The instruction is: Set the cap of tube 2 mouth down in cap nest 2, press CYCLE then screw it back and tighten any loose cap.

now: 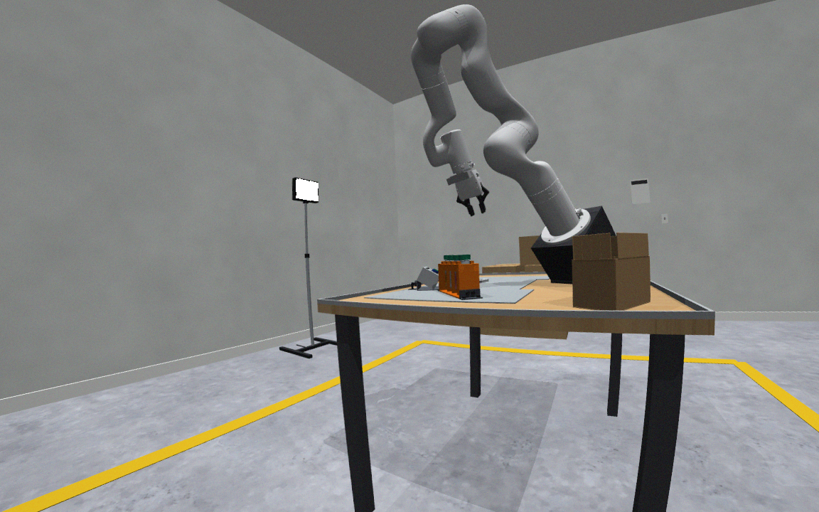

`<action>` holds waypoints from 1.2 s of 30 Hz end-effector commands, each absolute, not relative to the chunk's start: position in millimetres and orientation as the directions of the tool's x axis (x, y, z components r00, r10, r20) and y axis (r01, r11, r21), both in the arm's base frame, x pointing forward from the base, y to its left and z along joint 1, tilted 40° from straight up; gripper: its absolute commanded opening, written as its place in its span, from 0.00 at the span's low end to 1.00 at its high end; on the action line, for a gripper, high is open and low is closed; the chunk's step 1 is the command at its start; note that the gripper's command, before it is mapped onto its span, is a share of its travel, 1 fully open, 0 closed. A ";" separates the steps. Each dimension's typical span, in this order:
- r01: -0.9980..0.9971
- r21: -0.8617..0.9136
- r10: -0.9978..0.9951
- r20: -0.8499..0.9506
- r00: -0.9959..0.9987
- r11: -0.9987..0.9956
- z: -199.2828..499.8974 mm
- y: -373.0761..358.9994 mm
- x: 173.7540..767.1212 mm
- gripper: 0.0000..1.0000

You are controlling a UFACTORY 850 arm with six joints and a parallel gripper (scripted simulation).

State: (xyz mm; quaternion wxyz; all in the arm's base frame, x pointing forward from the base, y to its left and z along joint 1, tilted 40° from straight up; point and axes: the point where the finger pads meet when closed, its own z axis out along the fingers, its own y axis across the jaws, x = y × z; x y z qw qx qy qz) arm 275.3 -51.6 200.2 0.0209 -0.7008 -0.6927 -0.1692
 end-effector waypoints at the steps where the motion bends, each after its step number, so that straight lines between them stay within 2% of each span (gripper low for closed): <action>1: 0.978 0.206 0.964 0.266 -0.017 -0.040 200.6 -52.0 275.8 0.46; 24: 0.978 0.206 0.964 0.266 -0.017 -0.040 200.6 -52.0 275.8 0.46; 36: 0.921 0.073 0.859 0.396 0.325 -0.382 193.7 -18.0 285.0 0.46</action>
